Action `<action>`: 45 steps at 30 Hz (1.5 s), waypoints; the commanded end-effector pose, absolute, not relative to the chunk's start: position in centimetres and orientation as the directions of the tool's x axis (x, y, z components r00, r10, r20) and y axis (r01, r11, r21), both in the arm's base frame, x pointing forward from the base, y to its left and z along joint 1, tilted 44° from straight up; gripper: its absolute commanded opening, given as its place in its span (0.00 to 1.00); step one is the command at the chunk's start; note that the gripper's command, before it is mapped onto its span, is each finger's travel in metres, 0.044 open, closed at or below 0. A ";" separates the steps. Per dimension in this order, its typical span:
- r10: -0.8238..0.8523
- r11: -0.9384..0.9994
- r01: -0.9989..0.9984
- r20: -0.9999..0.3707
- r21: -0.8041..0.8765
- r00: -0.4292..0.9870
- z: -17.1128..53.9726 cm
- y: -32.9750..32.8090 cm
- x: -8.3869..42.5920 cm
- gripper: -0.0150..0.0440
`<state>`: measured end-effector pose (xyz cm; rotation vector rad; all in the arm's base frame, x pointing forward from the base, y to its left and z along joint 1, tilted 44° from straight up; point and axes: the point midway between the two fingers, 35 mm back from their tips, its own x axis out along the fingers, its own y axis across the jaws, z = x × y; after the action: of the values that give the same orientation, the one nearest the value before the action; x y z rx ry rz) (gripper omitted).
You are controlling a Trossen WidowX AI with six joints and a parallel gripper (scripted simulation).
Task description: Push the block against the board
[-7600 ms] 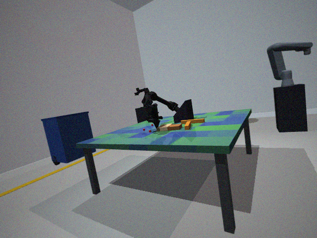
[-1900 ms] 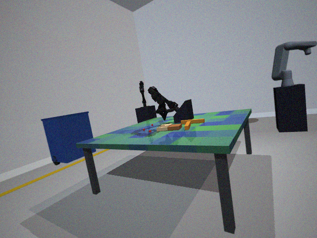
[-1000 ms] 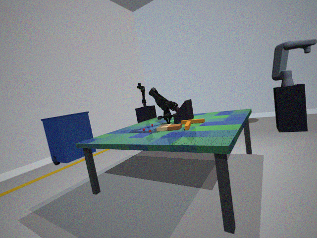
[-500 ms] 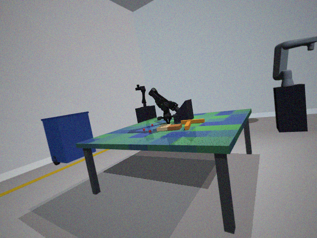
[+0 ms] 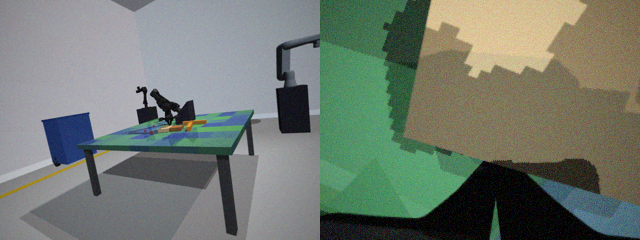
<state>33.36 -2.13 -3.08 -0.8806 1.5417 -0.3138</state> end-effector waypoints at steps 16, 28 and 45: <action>-0.683 0.670 -0.341 -0.727 -0.660 0.065 -2.5 -3.0 30.7 0.25; -0.683 0.670 -0.342 -0.727 -0.659 0.064 -2.3 -3.6 28.8 0.25; -0.682 0.677 -0.322 -0.729 -0.662 0.064 1.5 0.6 29.1 0.25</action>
<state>28.85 0.09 1.46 -0.8804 1.5340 -0.3158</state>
